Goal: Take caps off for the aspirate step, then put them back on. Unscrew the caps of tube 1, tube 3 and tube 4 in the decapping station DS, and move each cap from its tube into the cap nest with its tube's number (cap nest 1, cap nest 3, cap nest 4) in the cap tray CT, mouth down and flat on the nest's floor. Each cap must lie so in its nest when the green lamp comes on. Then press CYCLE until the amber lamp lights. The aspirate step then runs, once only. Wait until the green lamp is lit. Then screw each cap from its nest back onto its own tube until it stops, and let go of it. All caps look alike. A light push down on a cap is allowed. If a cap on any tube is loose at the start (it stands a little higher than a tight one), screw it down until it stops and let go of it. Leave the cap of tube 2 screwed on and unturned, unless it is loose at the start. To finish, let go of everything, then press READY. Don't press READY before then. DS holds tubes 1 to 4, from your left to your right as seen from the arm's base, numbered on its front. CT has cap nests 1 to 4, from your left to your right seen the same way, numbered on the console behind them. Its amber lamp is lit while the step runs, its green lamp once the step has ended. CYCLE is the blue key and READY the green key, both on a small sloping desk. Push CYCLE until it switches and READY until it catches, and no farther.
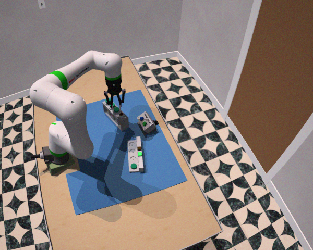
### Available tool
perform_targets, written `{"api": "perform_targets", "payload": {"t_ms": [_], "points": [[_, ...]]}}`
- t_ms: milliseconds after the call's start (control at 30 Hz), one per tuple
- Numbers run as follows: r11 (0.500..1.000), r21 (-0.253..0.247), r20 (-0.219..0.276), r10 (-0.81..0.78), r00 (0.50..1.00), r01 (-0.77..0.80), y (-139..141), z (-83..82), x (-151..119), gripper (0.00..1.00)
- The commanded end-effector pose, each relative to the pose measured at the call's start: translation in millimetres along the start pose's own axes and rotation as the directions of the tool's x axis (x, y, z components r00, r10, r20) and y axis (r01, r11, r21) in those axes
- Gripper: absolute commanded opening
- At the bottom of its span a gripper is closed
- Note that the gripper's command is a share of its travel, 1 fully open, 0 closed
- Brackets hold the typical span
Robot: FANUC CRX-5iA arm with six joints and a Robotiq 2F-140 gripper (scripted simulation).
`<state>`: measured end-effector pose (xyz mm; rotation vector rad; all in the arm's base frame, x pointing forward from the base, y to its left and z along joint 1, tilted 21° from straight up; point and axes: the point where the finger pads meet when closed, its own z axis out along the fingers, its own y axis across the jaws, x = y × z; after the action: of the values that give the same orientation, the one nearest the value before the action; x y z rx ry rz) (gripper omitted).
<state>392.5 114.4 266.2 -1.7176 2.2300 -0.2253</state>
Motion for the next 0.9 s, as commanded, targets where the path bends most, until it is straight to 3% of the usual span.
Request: {"api": "perform_targets", "payload": {"t_ms": [0,333,433,467,633,733,800,833,867], "points": [[1.0,0.005,-0.004,0.006,1.0,-0.006,0.1,-0.1,-0.1,0.35],[1.0,0.005,-0.004,0.006,1.0,-0.006,0.1,-0.1,-0.1,0.35],[0.97,0.004,-0.005,-0.242,0.97,0.242,0.1,-0.6,-0.1,0.35],[0.97,0.004,-0.005,-0.242,0.97,0.242,0.1,-0.6,-0.1,0.35],[0.885,0.003,-0.006,-0.465,0.885,0.465,0.1,-0.6,-0.1,0.35],[0.88,0.003,-0.006,-0.474,0.88,0.474,0.1,-0.6,-0.1,0.35],[0.789,0.001,-0.006,-0.614,0.789,0.614,0.1,-0.6,-0.1,0.35],[0.789,0.001,-0.006,-0.614,0.789,0.614,0.1,-0.6,-0.1,0.35],[0.736,0.001,-0.006,-0.677,0.736,0.677,0.1,-0.6,-0.1,0.35]]}}
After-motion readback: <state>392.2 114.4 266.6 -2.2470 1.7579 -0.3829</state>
